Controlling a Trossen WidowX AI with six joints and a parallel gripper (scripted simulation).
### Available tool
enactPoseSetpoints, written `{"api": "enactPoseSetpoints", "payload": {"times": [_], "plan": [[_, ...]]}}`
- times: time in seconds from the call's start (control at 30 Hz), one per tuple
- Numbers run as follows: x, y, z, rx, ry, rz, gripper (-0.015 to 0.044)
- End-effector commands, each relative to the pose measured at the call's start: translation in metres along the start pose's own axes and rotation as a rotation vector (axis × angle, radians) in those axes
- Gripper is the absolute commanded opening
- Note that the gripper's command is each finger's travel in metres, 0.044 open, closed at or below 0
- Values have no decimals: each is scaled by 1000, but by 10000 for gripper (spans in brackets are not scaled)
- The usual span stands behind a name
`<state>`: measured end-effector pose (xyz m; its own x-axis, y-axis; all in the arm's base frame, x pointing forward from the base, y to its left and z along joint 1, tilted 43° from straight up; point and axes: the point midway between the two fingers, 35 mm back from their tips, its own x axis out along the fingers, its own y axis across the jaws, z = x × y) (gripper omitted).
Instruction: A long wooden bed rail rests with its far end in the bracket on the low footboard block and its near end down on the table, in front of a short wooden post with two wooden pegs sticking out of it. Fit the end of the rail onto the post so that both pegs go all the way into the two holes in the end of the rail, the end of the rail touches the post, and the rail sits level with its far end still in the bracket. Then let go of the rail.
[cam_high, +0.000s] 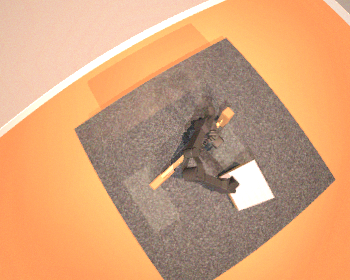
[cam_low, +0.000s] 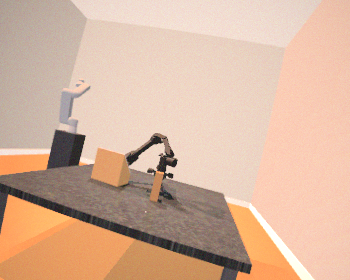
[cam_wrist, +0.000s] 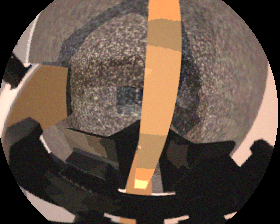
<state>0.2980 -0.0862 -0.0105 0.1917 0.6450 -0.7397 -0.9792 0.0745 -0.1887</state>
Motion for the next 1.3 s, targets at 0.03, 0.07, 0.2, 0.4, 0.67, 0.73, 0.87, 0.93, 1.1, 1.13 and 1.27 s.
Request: {"api": "enactPoseSetpoints", "payload": {"times": [0.03,0.07,0.2,0.4,0.67,0.73,0.87,0.93,1.1,1.13,1.27], "plan": [[-4,-1,-1,-2,5,-8,0],[-4,-1,-1,-2,5,-8,0],[-3,-2,-1,-2,5,-8,0],[-2,-2,-1,-2,5,-8,0],[-1,-2,-1,-2,5,-9,0],[-1,-2,-1,-2,5,-9,0],[-1,-2,-1,-2,5,-9,0],[-1,-2,-1,-2,5,-9,0],[-1,-1,-3,-2,5,-9,0],[-1,-1,-3,-2,5,-8,0],[-1,-1,-3,-2,5,-8,0]]}}
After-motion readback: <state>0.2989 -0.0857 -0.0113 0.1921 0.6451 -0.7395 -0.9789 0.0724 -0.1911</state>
